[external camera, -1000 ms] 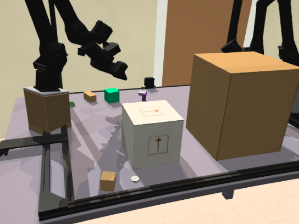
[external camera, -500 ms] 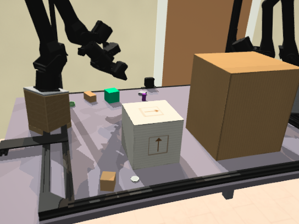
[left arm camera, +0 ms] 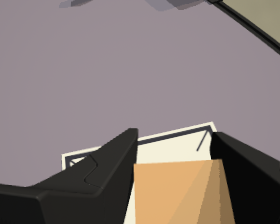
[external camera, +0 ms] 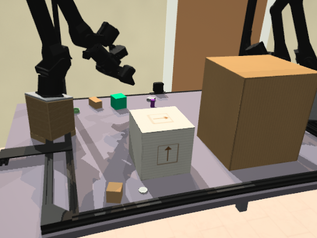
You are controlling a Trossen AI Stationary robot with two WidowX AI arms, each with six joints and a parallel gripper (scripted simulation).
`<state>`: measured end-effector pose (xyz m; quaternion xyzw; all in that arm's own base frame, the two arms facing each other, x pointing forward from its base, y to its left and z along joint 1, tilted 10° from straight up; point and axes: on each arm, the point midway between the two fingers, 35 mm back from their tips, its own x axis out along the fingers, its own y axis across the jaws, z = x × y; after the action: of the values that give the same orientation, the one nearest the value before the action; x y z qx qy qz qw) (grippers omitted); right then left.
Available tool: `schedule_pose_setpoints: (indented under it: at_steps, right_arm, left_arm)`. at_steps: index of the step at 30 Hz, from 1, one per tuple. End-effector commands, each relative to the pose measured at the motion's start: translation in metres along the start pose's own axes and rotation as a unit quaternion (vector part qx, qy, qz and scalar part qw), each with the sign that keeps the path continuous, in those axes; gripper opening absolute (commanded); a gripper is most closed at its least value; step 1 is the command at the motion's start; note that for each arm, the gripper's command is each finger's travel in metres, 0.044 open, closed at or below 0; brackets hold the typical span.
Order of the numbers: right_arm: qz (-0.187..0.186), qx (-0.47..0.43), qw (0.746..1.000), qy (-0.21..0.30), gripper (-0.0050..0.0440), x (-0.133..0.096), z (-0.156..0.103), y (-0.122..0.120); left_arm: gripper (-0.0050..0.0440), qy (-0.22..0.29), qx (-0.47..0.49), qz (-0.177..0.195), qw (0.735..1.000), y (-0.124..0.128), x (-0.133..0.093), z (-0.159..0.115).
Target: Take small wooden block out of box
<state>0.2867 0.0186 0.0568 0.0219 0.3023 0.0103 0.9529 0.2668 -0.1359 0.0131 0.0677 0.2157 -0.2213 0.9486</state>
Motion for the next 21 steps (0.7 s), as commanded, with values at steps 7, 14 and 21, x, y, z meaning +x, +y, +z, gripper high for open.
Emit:
schedule_pose_setpoints:
  at_steps: [7, 14, 21]
  right_arm:
    - [-0.001, 0.001, 1.0, -0.002, 0.04, 0.0, 0.001, 0.0]
    - [-0.001, 0.001, 1.0, -0.002, 0.04, 0.0, 0.001, 0.0]
    - [-0.001, 0.001, 1.0, -0.002, 0.04, 0.0, 0.001, 0.0]
  left_arm:
    - [0.0, 0.004, 0.002, -0.002, 1.0, 0.0, 0.012, -0.011]
    - [0.0, 0.01, 0.002, -0.002, 1.0, 0.0, 0.019, -0.022]
    - [0.0, 0.015, 0.002, -0.002, 1.0, 0.0, 0.024, -0.032]
